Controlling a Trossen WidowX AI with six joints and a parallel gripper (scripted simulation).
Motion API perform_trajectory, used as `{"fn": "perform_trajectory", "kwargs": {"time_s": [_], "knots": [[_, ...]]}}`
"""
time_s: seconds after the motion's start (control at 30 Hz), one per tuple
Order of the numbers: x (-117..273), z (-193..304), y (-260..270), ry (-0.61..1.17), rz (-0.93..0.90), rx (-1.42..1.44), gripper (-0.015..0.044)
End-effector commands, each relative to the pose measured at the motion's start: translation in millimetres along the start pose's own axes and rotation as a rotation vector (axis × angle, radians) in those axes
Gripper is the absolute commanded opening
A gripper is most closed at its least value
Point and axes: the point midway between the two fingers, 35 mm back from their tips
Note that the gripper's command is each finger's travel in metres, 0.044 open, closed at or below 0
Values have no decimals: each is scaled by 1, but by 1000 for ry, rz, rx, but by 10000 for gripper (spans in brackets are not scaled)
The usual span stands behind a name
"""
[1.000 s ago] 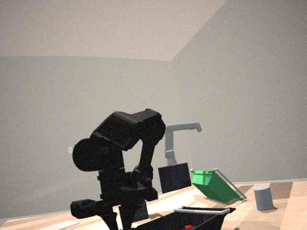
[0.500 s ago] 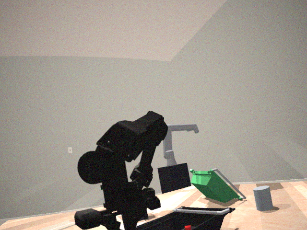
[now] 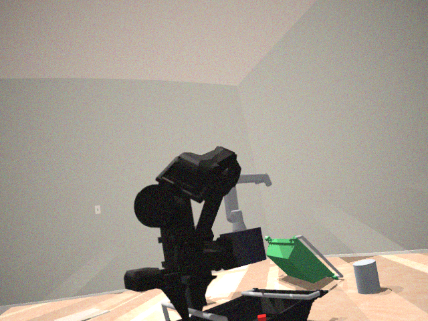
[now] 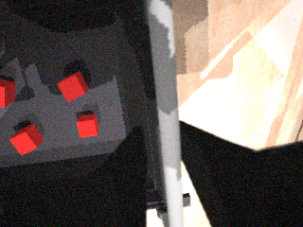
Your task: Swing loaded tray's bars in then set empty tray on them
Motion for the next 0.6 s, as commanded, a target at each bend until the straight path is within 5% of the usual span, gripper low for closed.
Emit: {"fn": "perform_trajectory", "kwargs": {"time_s": [0.0, 0.3, 0.57], "knots": [[-9, 2, 16, 11, -13, 0, 87], [-25, 4, 35, 11, -15, -1, 87], [12, 2, 31, 11, -13, -1, 87]]}}
Point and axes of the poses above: the point midway between the two fingers, 35 mm back from their tips, its own x axis back along the fingers, its own y axis across the jaws, z = x × y, and after that the axes turned 5 degrees about -x, right-handed
